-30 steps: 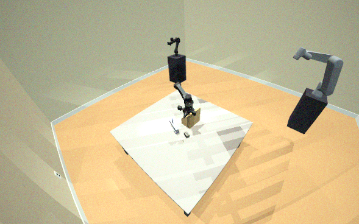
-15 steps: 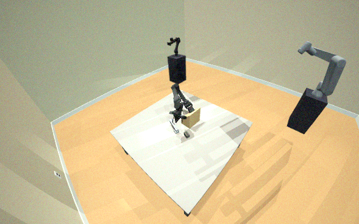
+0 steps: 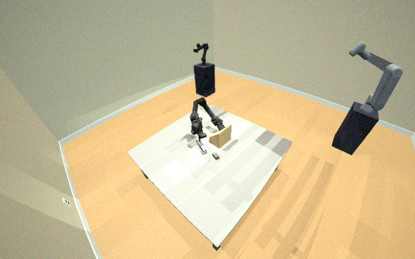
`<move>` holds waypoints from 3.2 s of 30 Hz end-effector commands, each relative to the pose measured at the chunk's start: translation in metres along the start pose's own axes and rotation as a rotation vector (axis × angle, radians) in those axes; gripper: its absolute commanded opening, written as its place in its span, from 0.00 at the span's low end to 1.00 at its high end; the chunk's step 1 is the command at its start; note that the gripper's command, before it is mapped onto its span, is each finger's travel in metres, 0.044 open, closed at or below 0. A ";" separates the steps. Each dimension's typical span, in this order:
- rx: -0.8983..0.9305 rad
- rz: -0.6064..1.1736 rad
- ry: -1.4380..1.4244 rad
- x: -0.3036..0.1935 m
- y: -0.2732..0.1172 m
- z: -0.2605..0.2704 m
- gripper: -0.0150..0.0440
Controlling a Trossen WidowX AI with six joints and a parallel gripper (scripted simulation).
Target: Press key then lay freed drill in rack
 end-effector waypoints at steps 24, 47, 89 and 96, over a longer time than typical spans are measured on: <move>-0.036 0.056 0.058 0.003 0.016 -0.015 0.25; -0.036 0.056 0.058 0.003 0.023 -0.014 0.25; -0.037 0.056 0.058 -0.002 0.037 -0.018 0.25; -0.037 0.056 0.058 -0.002 0.041 -0.019 0.25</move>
Point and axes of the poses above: the point midway between the two fingers, 35 mm back from their tips, its own y axis out along the fingers, its own z axis across the jaws, x = y × z, the point moved 9 cm from there along -y, back along the fingers, and after that the axes turned 11 degrees about y, right-handed, at the moved point
